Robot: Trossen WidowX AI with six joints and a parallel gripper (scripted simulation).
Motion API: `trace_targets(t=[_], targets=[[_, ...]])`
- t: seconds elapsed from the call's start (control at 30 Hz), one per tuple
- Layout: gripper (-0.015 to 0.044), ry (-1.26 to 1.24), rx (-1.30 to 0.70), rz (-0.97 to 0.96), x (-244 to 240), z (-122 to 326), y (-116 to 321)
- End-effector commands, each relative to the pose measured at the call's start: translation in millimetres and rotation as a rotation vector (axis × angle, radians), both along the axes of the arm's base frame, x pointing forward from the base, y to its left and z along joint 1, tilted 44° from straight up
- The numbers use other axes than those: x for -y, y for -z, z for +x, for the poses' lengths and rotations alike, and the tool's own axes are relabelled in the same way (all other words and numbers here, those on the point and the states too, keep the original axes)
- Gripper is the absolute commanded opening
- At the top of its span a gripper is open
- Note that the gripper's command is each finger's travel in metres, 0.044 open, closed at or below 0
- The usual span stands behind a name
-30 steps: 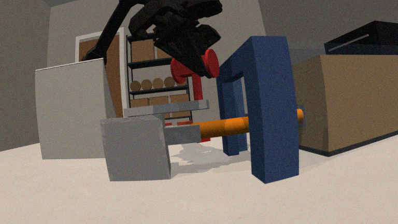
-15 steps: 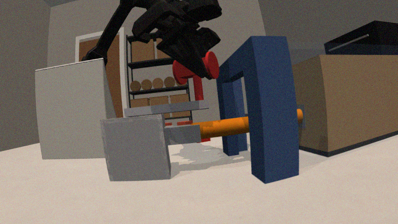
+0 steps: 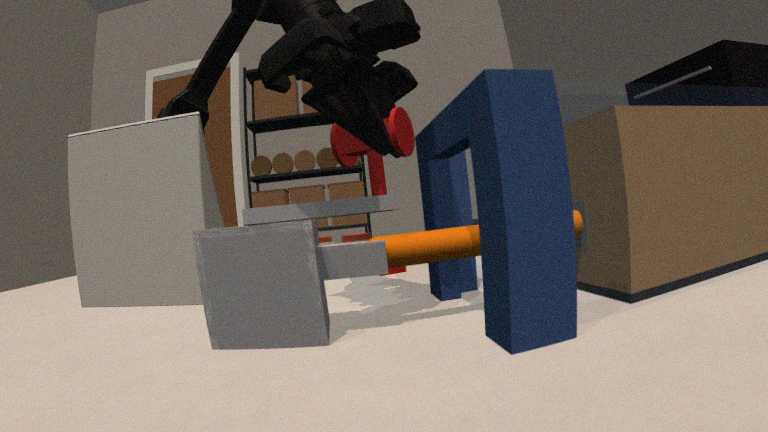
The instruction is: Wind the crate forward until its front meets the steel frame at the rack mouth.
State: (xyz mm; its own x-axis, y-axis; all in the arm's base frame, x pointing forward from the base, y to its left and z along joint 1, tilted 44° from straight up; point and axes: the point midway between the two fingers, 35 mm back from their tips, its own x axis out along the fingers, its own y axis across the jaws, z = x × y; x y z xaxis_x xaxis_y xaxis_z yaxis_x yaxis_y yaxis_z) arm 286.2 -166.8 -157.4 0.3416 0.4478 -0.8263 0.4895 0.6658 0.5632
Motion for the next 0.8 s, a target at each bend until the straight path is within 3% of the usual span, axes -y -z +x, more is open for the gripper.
trace_targets(t=[0.0,0.77], targets=[[0.0,0.003,-0.012,0.029,-12,-6,-6],[0.0,0.003,-0.014,0.031,-33,-23,-25]])
